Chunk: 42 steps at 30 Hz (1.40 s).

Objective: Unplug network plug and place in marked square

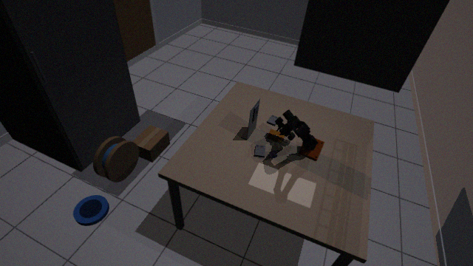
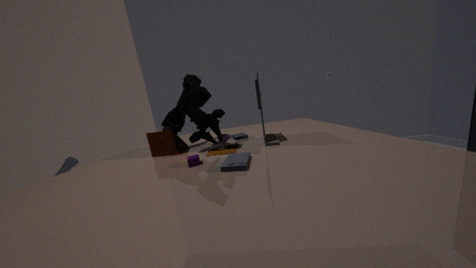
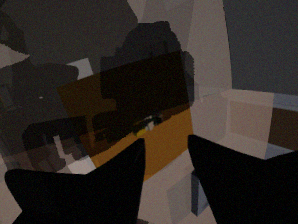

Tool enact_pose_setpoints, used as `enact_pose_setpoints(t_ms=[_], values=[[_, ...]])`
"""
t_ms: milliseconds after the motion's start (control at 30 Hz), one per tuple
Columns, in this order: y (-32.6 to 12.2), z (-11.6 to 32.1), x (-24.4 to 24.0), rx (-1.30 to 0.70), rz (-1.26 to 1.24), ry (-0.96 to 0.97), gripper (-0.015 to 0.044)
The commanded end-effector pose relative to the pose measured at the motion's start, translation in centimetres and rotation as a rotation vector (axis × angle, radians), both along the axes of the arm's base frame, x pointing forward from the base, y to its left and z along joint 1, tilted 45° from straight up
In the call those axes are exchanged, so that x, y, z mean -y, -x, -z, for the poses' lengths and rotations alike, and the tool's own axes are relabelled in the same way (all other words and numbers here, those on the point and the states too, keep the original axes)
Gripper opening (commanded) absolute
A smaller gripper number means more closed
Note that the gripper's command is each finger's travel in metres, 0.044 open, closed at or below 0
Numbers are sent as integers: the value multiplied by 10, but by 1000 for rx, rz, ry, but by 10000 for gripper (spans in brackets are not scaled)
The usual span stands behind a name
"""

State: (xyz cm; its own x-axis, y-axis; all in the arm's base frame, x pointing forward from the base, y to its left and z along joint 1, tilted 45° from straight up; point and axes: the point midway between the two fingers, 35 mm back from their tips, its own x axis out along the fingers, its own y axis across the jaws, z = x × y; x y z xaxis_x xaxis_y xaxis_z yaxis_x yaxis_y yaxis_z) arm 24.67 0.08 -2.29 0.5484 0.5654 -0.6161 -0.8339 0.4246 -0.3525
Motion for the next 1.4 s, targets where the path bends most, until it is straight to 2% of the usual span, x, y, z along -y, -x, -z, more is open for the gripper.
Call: enact_pose_setpoints(t_ms=[0,1367], values=[[1,-4,3,8,-1,0,156],[-2,-31,38,1,-2,9,156]])
